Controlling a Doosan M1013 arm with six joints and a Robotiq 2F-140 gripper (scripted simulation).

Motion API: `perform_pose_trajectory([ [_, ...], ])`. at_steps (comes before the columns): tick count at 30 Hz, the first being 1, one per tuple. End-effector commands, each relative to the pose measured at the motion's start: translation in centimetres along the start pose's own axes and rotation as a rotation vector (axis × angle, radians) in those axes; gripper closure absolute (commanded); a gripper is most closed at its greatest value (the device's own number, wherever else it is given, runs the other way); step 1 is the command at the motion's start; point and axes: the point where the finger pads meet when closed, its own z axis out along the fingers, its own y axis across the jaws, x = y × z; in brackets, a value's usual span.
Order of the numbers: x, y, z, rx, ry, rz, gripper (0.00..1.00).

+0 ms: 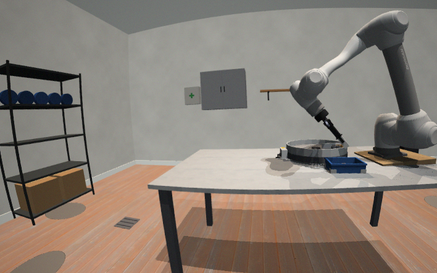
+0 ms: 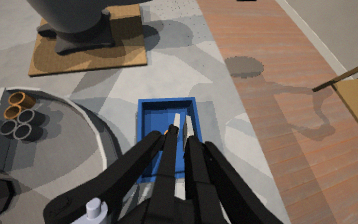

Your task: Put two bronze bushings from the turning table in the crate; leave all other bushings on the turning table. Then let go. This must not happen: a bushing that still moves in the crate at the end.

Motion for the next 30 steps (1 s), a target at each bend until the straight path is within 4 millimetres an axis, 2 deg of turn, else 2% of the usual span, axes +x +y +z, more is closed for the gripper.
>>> perform_pose_trajectory([
  [1,0.0,0.0,0.0,0.0,0.0,0.0,0.93],
  [13,0.0,0.0,0.0,0.0,0.0,0.0,0.93],
  [15,0.0,-0.5,0.0,0.0,0.0,0.0,0.94],
  [16,-0.1,-1.5,-0.1,0.0,0.0,0.0,0.94],
  [18,-0.3,-5.2,-0.2,0.0,0.001,0.0,0.94],
  [21,-0.6,-8.5,-0.5,0.0,0.001,0.0,0.94],
  [23,-0.6,-8.5,-0.5,0.0,0.001,0.0,0.94],
  [24,-0.9,-11.5,-0.7,0.0,0.001,0.0,0.94],
  [26,-1.0,-13.1,-0.8,0.0,0.001,0.0,0.94],
  [30,-1.5,-17.7,-1.1,0.0,0.001,0.0,0.94],
])
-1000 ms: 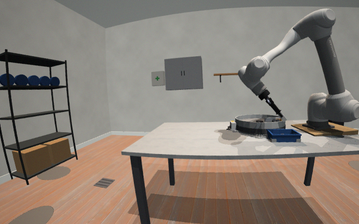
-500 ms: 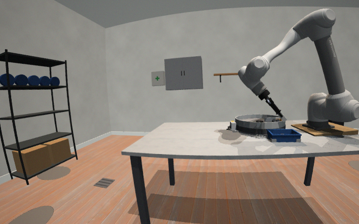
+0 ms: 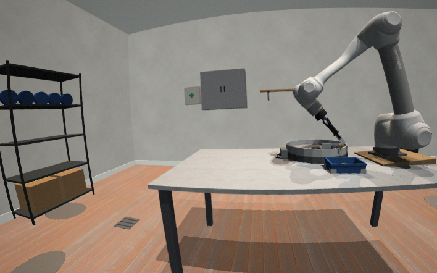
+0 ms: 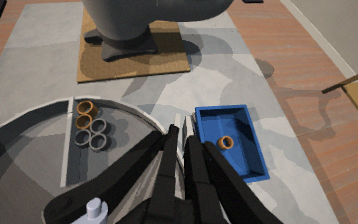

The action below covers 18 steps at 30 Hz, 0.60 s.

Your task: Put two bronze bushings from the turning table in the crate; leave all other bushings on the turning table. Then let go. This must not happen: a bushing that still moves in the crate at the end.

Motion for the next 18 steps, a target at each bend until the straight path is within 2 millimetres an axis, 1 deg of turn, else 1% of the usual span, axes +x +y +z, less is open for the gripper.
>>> perform_pose_trajectory([
  [1,-0.5,-4.1,-0.4,-0.001,-0.001,-0.001,0.94],
  [8,-1.2,-12.0,-1.0,-0.001,-0.001,-0.001,0.94],
  [10,-1.2,-12.0,-1.0,-0.001,-0.001,-0.001,0.94],
  [11,-1.3,-13.4,-1.0,-0.001,0.0,-0.001,0.94],
  [12,-1.4,-14.2,-1.1,-0.001,0.0,-0.001,0.94],
  [13,-1.4,-14.6,-1.1,-0.001,0.0,-0.001,0.94],
  [18,-1.4,-14.8,-1.1,-0.001,0.0,-0.001,0.94],
])
